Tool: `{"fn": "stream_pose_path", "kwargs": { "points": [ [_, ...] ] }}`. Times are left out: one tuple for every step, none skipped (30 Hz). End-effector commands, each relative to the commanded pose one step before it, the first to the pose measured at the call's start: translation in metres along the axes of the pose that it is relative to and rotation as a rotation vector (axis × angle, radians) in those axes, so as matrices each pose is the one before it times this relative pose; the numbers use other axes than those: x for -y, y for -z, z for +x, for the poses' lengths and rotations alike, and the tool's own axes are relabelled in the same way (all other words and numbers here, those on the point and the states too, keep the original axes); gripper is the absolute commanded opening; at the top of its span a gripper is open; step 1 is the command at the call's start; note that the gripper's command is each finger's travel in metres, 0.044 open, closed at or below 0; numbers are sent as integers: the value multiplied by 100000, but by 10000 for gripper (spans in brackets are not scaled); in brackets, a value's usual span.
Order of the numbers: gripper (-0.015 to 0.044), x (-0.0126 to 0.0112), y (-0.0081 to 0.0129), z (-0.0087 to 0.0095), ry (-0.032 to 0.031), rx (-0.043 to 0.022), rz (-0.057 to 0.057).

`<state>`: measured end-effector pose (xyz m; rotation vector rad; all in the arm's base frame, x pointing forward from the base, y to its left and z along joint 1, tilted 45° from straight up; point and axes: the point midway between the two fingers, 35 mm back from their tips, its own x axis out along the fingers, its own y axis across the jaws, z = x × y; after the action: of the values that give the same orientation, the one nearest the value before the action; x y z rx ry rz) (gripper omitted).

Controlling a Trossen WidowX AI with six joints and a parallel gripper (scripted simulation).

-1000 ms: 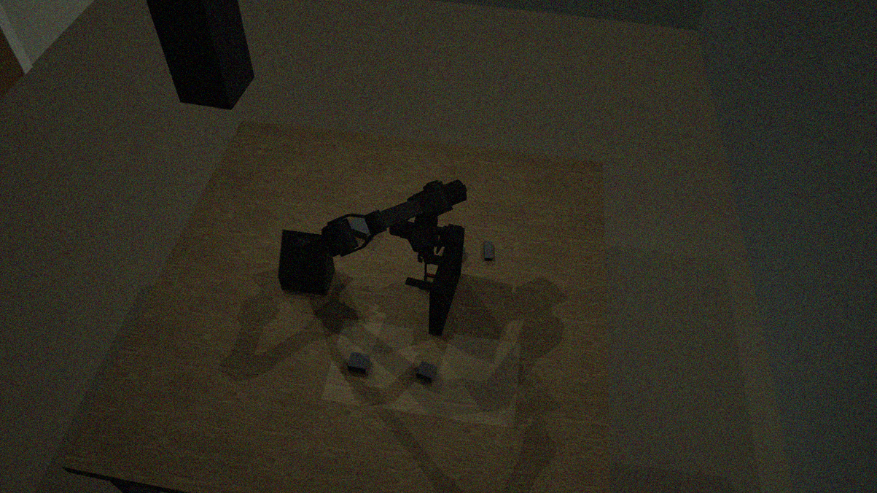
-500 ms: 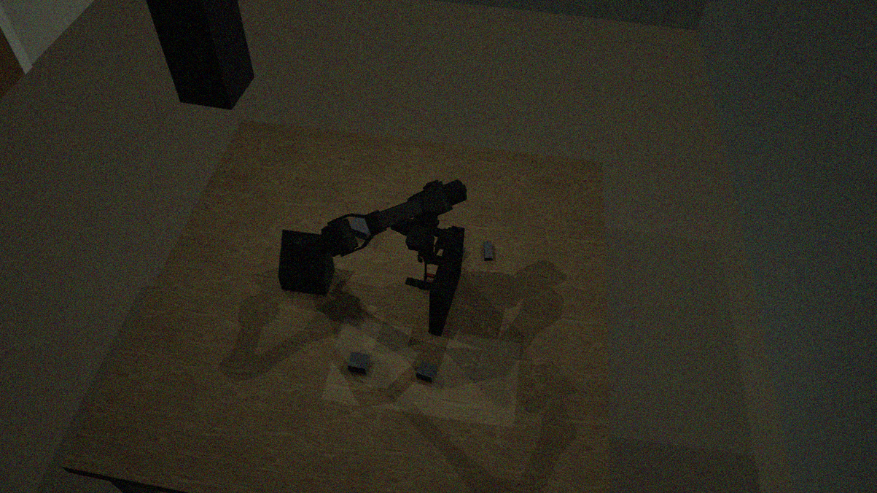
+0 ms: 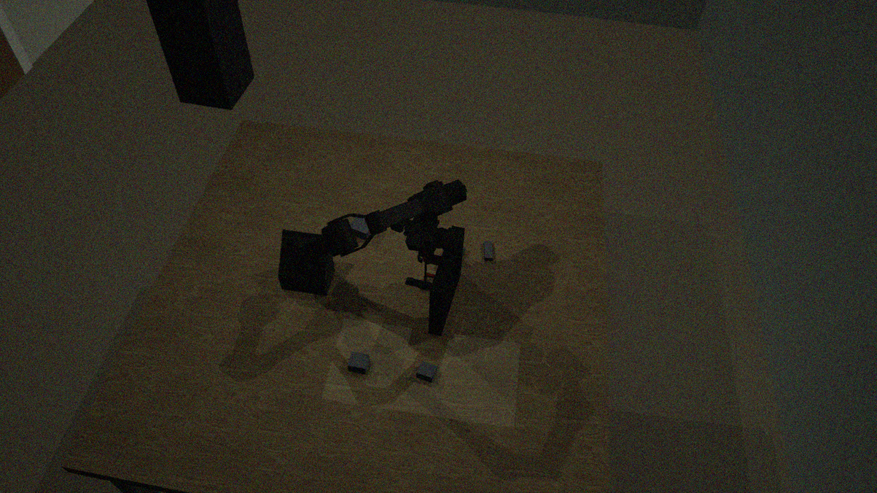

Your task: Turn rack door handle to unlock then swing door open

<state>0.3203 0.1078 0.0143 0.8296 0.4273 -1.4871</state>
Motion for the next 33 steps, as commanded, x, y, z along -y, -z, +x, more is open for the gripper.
{"fn": "stream_pose_path", "kwargs": {
  "points": [
    [159,-24,-19,7,-177,130,360],
    [152,0,0,0,0,0,0],
    [146,0,0,0,0,0,0],
    [139,0,0,0,0,0,0],
    [132,0,0,0,0,0,0],
    [126,0,0,0,0,0,0],
    [119,0,0,0,0,0,0],
    [112,0,0,0,0,0,0],
    [106,0,0,0,0,0,0],
    [99,0,0,0,0,0,0],
    [92,0,0,0,0,0,0],
    [86,0,0,0,0,0,0],
    [79,0,0,0,0,0,0],
    [72,0,0,0,0,0,0],
    [66,0,0,0,0,0,0],
    [59,0,0,0,0,0,0],
    [52,0,0,0,0,0,0],
    [46,0,0,0,0,0,0],
    [39,0,0,0,0,0,0],
    [32,0,0,0,0,0,0],
    [27,0,0,0,0,0,0],
    [27,0,0,0,0,0,0],
    [27,0,0,0,0,0,0],
    [27,13,-8,0,1,0,-365],
    [27,38,-25,-1,2,1,-1094],
    [27,64,-41,-1,3,1,-1824],
    [27,76,-46,-1,4,1,-2102],
    [27,82,-48,-1,4,1,-2247],
    [27,83,-46,-1,4,1,-2247],
    [27,85,-45,-1,4,1,-2248],
    [27,86,-43,-1,4,1,-2249],
    [27,87,-41,0,4,1,-2249],
    [27,93,-42,0,5,1,-2279]
  ]
}}
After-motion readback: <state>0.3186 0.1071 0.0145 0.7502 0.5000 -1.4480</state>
